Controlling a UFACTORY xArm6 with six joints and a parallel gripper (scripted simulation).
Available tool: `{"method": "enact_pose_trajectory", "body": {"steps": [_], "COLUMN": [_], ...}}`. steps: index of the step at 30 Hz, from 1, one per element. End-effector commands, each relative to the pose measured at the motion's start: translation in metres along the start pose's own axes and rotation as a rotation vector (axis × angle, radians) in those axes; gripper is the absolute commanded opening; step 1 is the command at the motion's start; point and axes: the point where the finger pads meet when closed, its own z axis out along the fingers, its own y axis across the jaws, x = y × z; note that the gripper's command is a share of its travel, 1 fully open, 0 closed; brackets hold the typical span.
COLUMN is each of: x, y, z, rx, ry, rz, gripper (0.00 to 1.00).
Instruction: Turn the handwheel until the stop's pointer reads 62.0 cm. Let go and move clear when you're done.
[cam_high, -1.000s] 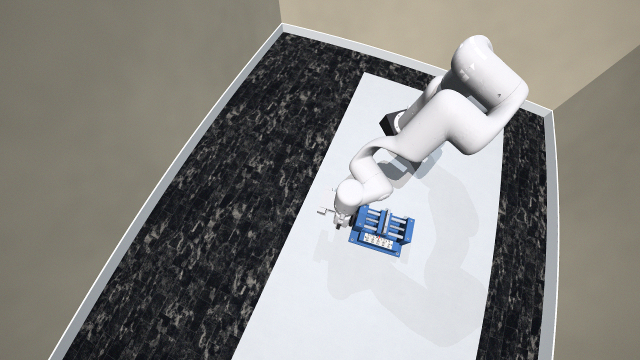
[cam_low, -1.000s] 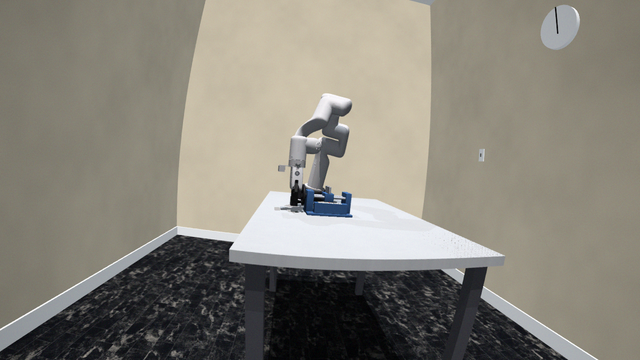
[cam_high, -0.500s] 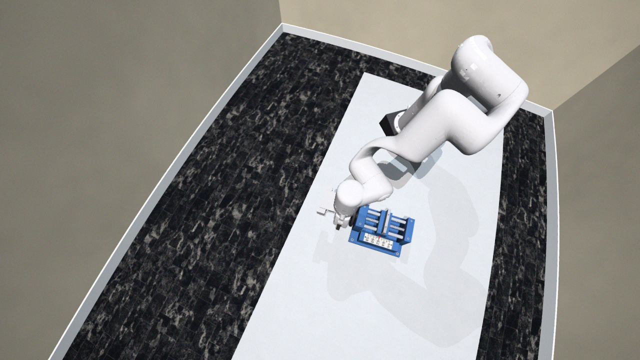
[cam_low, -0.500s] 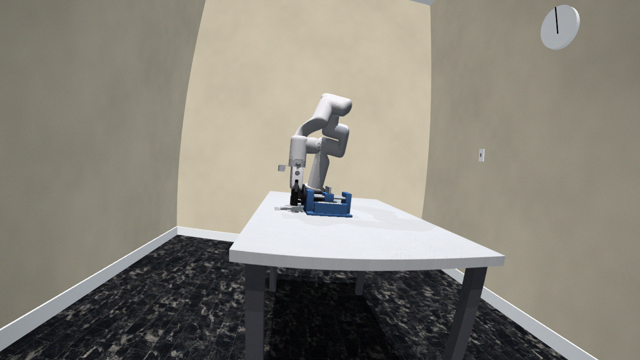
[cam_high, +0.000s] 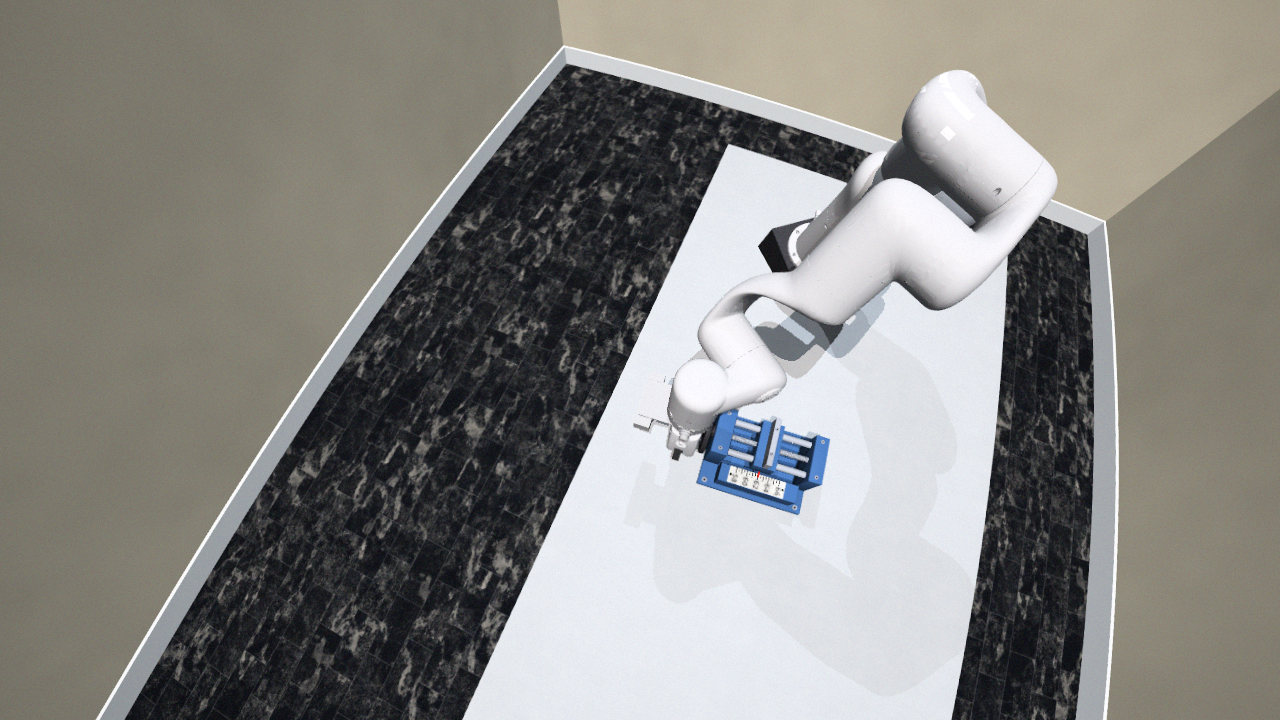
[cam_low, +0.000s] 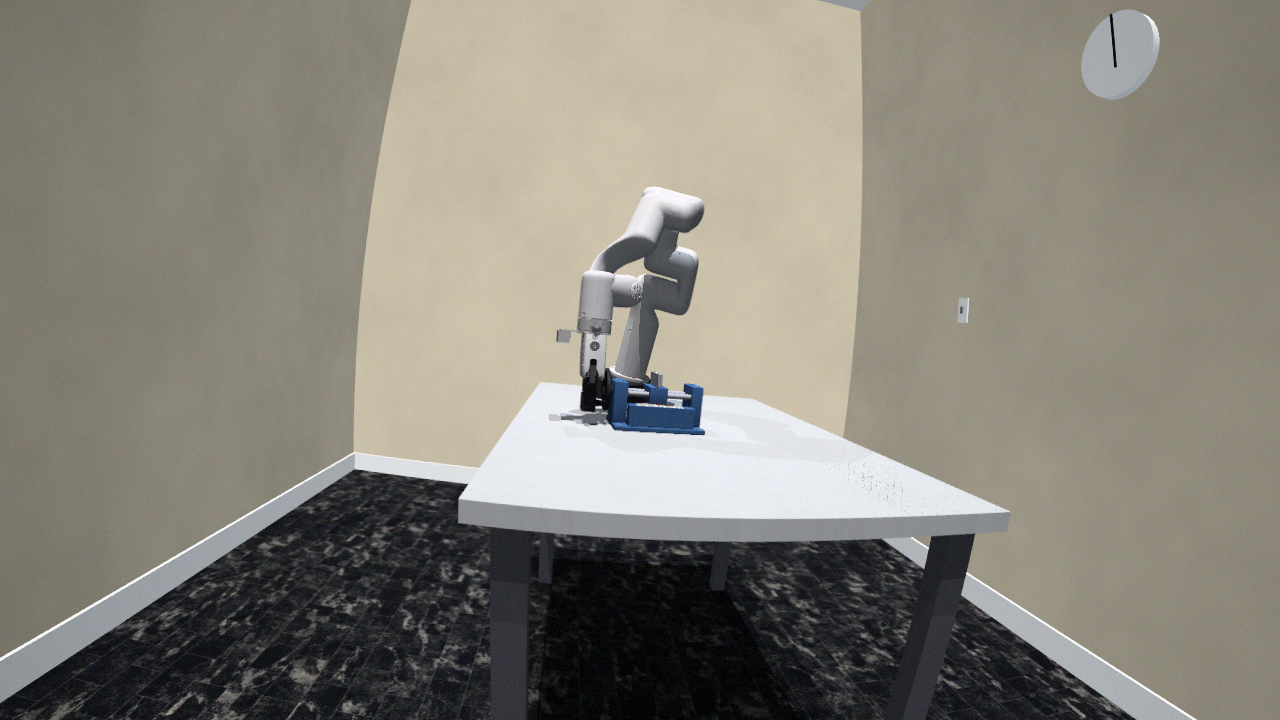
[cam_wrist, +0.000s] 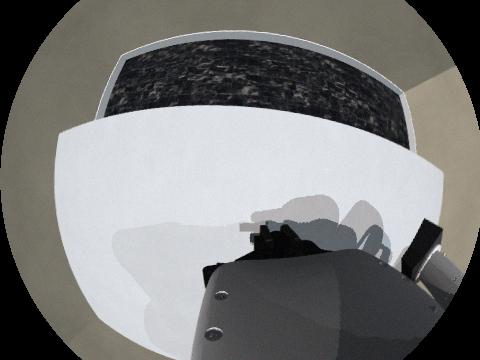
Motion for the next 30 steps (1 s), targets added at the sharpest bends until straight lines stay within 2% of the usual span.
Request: {"method": "enact_pose_trajectory", "body": {"steps": [1,11,12,30], "x": [0.0004,0.0004,0.0004,0.0004], "y": [-0.0018,-0.0018,-0.0018,-0.0018], "z": [-0.0017,-0.0017,-0.0017,-0.0017], "rx": [0.004,0.004,0.004,0.004], "ry": [0.002,0.002,0.002,0.002], "rz": [-0.001,-0.001,-0.001,-0.001], "gripper": [0.06,0.06,0.57,0.57]}}
